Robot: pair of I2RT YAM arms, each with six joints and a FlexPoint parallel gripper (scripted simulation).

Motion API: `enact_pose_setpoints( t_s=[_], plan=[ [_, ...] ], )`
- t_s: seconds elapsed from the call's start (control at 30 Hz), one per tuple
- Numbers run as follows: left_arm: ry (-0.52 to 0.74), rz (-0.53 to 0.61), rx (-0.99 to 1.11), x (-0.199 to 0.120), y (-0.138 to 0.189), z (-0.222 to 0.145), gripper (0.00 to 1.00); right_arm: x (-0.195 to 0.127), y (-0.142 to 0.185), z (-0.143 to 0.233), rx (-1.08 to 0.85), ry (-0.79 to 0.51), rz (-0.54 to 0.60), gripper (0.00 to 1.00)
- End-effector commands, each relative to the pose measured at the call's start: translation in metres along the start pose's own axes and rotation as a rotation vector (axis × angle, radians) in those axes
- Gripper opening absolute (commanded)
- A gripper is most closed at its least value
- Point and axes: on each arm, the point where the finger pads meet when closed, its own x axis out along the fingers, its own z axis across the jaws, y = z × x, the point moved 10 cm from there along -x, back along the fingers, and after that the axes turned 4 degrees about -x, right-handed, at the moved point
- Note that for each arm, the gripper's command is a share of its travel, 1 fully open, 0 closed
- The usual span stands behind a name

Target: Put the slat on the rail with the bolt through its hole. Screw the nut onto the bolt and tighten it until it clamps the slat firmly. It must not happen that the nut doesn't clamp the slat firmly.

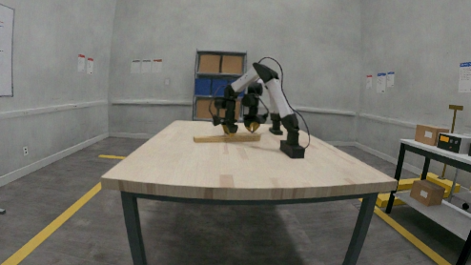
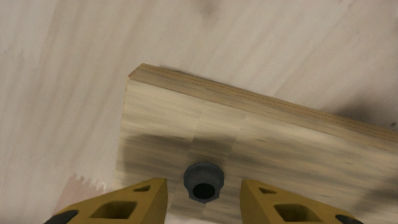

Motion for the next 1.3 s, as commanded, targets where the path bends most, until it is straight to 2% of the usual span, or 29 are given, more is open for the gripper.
enact_pose_setpoints(
  t_s=[0.0,1.27],
  plan=[
    [0.016,-0.009,0.001,-0.0053,0.0000,-0.0024,0.67,-0.0064,-0.0004,-0.0013,-0.009,0.004,-0.011,0.36],
    [0.016,-0.009,0.001,-0.0053,0.0000,-0.0024,0.67,0.0028,-0.0006,-0.0016,-0.009,0.004,-0.011,0.36]
  ],
)
